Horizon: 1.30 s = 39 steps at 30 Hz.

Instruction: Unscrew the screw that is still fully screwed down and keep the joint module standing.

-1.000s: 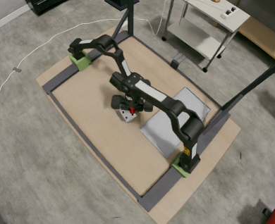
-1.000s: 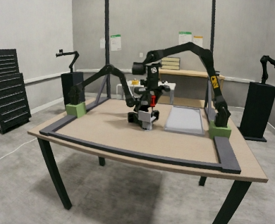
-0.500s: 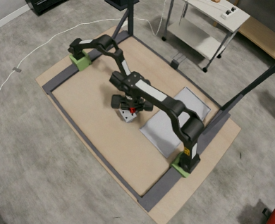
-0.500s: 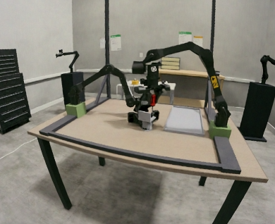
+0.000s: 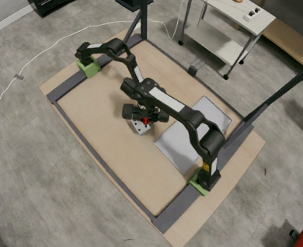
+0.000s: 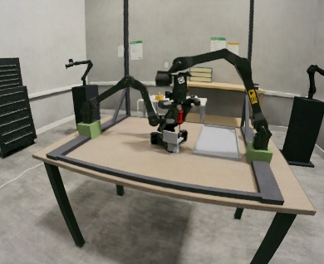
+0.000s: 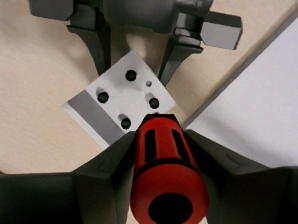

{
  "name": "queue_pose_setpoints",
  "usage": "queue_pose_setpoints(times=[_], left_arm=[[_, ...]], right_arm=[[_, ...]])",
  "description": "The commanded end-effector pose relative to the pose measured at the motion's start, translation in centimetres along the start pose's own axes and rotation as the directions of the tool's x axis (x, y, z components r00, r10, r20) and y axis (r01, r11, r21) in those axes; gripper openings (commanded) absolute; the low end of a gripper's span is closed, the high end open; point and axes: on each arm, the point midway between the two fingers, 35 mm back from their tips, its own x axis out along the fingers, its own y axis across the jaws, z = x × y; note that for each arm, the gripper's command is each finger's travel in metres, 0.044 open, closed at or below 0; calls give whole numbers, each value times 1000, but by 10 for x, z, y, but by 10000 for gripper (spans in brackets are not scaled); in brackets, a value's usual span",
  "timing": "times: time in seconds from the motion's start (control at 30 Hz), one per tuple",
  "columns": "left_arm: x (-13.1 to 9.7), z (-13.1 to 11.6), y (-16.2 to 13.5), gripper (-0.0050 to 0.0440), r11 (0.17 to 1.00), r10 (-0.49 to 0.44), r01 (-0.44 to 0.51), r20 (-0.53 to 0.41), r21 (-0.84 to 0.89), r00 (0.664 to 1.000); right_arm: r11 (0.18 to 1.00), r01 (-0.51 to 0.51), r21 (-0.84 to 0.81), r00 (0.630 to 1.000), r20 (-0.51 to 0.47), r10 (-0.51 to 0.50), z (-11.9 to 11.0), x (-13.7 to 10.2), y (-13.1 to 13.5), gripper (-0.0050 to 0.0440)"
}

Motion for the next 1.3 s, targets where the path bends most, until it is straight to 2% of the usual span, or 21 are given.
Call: queue_pose_setpoints(times=[0.0,1.27], left_arm=[[-23,3,4,130,999,50,-50,40,-2,998],[-34,2,4,130,999,48,-48,39,-2,998]], right_arm=[[999,-3,36,1000,11,3,15,1,6,245],[999,-3,36,1000,11,3,15,1,6,245]])
